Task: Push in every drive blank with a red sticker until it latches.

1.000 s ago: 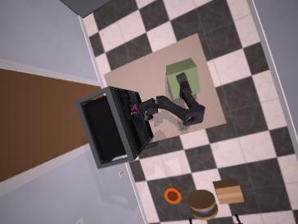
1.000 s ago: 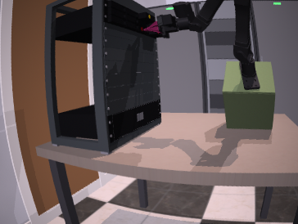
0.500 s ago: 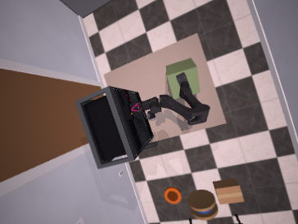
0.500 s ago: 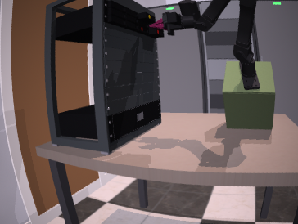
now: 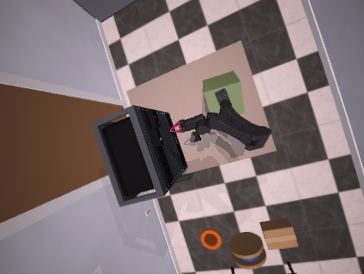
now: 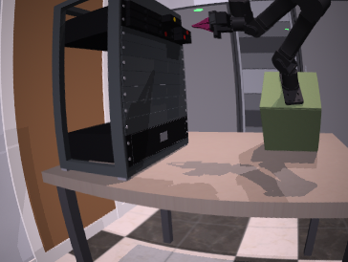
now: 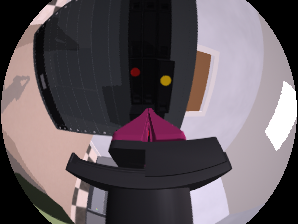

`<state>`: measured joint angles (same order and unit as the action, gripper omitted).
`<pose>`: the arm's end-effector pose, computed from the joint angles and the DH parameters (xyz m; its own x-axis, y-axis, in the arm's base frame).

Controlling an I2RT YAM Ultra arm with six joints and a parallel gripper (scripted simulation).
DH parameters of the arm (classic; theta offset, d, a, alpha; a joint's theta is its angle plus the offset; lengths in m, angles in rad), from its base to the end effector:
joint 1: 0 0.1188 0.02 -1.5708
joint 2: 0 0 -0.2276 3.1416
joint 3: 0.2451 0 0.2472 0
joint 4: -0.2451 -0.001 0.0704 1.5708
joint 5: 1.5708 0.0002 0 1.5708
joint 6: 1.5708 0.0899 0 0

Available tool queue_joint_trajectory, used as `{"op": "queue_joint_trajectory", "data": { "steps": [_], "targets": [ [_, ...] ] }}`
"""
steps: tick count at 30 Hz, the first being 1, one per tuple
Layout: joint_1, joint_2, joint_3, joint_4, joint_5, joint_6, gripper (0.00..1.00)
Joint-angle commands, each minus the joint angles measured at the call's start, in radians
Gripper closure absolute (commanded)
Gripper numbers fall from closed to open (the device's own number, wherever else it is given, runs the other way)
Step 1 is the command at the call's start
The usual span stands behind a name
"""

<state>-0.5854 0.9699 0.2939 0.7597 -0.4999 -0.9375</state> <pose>0.2450 -0.1095 0.2156 -0.0287 -0.8297 -0.5574 0.1075 0.5519 -0.8270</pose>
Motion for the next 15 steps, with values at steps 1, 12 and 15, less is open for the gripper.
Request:
{"op": "queue_joint_trajectory", "data": {
  "steps": [1, 12, 15],
  "targets": [
    [-0.029, -0.049, 0.025, -0.06, -0.038, 0.016, 1.0],
    [-0.05, -0.023, -0.017, -0.058, -0.059, 0.016, 1.0],
    [-0.062, -0.008, -0.031, -0.022, -0.07, 0.016, 1.0]
  ]
}}
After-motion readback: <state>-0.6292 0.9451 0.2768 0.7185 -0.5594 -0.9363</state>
